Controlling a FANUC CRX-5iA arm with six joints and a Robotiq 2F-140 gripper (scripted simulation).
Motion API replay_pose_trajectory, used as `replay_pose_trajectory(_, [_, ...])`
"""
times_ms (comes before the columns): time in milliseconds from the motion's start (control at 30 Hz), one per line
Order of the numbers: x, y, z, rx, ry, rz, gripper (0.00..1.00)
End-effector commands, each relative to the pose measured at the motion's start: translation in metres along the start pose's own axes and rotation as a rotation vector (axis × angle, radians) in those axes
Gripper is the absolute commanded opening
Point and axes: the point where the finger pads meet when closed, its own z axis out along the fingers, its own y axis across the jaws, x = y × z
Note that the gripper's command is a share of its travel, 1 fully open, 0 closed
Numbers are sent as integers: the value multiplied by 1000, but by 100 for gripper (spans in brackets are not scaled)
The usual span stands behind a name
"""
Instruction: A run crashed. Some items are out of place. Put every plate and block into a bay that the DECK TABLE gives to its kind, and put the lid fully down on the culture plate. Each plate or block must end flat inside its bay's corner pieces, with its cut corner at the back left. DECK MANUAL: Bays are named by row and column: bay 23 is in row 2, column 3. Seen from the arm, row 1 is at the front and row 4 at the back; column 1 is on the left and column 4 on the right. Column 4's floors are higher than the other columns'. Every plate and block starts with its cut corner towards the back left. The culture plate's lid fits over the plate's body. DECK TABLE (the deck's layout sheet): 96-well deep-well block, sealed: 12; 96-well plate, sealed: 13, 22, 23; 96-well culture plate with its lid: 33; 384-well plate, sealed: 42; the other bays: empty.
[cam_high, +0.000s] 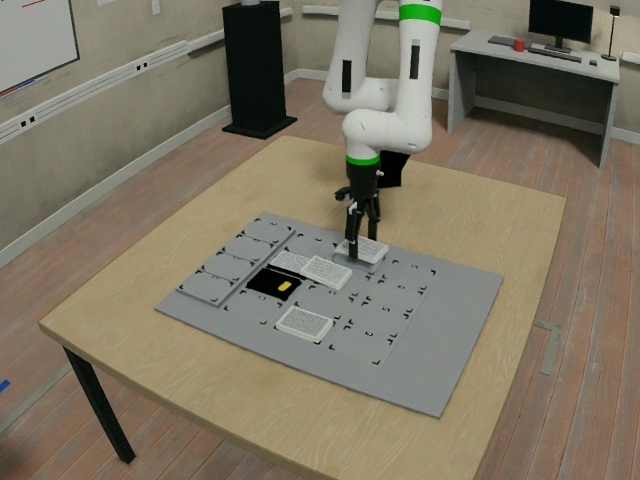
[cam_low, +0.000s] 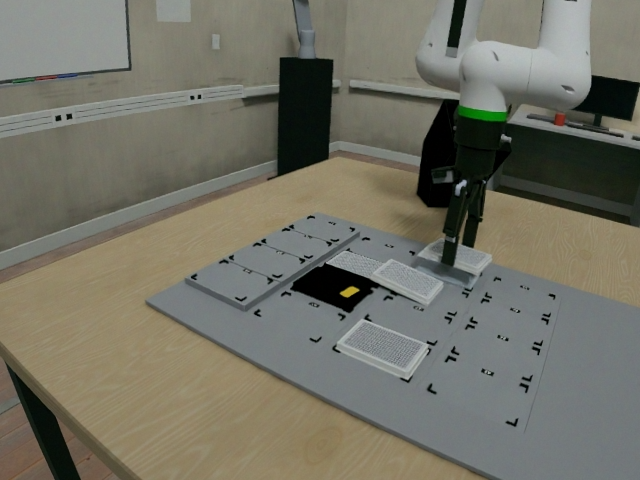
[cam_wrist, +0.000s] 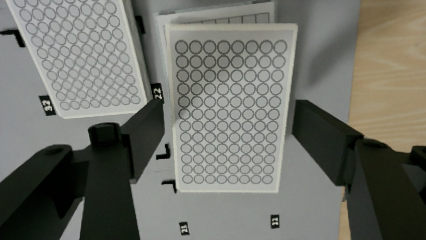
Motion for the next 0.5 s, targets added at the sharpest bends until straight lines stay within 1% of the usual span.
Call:
replay_pose_trajectory(0, [0,0,0,1,0,0,70])
replay_pose_trajectory(467, [0,0,0,1,0,0,65])
